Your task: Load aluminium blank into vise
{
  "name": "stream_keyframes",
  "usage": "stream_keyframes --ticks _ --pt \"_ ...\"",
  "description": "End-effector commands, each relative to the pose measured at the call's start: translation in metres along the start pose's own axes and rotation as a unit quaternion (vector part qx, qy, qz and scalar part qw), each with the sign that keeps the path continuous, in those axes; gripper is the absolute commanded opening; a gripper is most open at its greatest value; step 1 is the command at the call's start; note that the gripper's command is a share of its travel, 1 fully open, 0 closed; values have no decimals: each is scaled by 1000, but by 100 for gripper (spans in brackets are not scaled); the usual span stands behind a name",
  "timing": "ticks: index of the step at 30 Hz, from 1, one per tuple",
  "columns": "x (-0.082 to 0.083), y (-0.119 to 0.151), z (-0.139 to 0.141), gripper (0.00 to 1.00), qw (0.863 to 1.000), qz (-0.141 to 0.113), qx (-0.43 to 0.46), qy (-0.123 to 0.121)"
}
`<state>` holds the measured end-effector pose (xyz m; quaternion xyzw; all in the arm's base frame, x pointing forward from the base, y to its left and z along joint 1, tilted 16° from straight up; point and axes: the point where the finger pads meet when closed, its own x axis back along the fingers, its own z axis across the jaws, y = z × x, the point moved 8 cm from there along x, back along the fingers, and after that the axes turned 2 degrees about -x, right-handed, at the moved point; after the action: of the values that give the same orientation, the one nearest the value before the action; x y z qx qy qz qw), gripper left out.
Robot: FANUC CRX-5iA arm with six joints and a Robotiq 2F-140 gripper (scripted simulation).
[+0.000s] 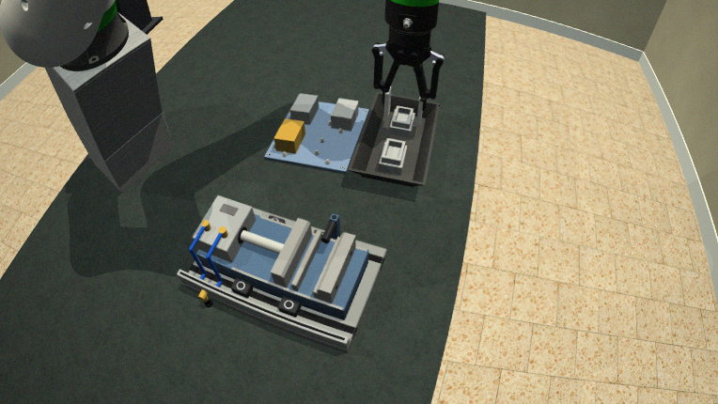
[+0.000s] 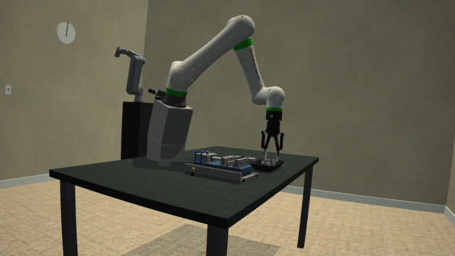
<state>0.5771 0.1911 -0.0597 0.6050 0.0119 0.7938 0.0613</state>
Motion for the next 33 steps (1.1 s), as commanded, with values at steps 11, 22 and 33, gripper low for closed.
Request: stream_keyframes --ticks 11,22,33 --pt "17 0 0 40 1000 0 0 0" --pt "60 0 0 40 1000 0 0 0" --pt "112 0 0 40 1000 0 0 0"
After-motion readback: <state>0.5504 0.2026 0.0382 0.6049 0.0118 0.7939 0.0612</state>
